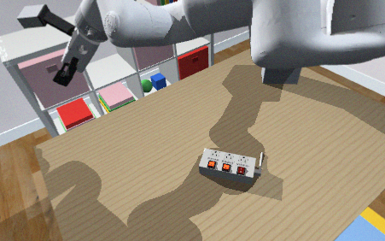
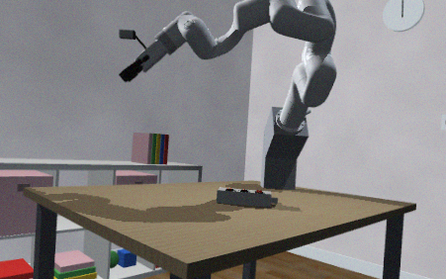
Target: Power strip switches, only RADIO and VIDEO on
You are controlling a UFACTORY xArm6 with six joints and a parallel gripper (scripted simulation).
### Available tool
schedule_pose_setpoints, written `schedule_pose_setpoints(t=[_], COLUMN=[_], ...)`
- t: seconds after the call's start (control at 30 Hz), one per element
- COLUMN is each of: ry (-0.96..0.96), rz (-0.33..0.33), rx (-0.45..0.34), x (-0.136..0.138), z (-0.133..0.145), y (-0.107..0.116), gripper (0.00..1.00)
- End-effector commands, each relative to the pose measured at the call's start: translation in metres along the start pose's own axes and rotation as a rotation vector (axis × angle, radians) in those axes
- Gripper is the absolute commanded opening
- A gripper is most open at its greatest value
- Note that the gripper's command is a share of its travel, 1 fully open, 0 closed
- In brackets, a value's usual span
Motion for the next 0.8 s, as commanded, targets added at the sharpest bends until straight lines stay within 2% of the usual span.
schedule_pose_setpoints(t=[0.0,0.53,0.57,0.77], ry=[0.0,0.0,0.0,0.0], rz=[0.0,0.0,0.0,0.0], rx=[0.003,0.003,0.003,0.003], x=[0.0,0.0,0.0,0.0], z=[-0.0014,-0.0014,-0.0014,-0.0014], y=[0.0009,0.0009,0.0009,0.0009], gripper=[1.0,1.0,0.0,0.0])
Point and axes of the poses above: the point where the finger pads meet when closed, its own y axis back along the fingers, its own x axis across the jaws, z = x × y, the point moved 8 cm from there along y, back along the fingers, and after that the axes turned 9 degrees about y, right-handed, at the moved point
